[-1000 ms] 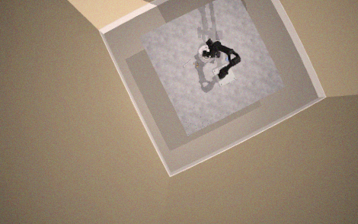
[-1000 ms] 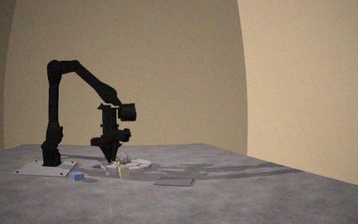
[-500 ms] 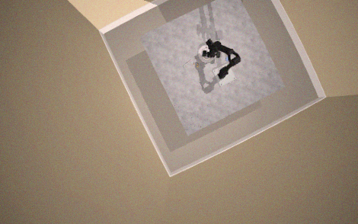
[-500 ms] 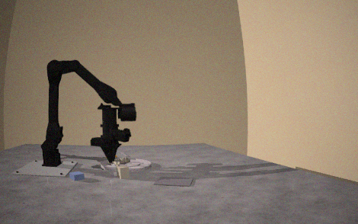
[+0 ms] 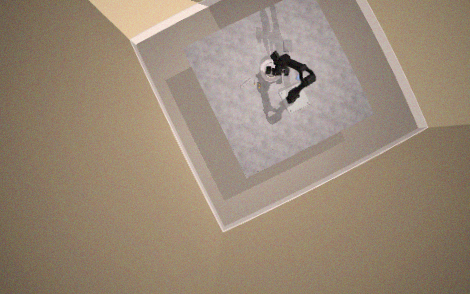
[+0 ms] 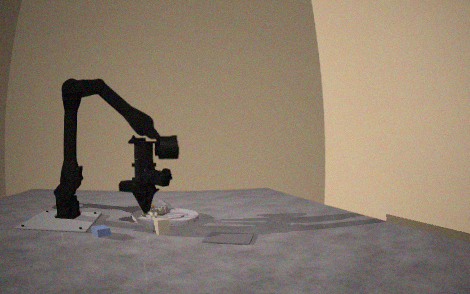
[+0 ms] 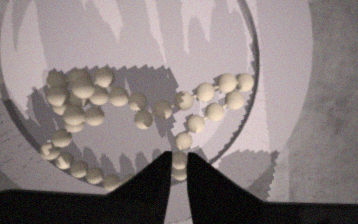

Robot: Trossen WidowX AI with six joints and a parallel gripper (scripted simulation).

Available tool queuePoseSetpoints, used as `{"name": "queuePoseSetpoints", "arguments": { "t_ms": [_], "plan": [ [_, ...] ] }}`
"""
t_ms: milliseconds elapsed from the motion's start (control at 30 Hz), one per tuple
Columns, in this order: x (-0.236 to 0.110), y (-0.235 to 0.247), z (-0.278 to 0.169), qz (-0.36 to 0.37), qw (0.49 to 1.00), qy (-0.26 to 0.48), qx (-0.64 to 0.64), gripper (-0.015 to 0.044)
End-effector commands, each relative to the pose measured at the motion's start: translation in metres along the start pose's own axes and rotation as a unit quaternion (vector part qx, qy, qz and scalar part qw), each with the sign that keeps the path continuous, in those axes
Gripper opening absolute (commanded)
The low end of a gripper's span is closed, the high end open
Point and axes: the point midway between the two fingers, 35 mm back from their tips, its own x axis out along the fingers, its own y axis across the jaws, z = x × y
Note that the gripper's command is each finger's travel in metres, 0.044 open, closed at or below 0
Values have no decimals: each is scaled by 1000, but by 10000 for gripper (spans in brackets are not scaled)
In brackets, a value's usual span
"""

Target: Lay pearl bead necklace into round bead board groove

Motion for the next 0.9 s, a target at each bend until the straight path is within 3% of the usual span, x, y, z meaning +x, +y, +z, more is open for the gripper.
{"name": "queuePoseSetpoints", "arguments": {
  "t_ms": [0, 867],
  "plan": [
    [0, 0, 0, 0, 1000, 0, 0, 0],
    [-2, -11, -4, -2, 1000, 2, 1, 0]
  ]
}}
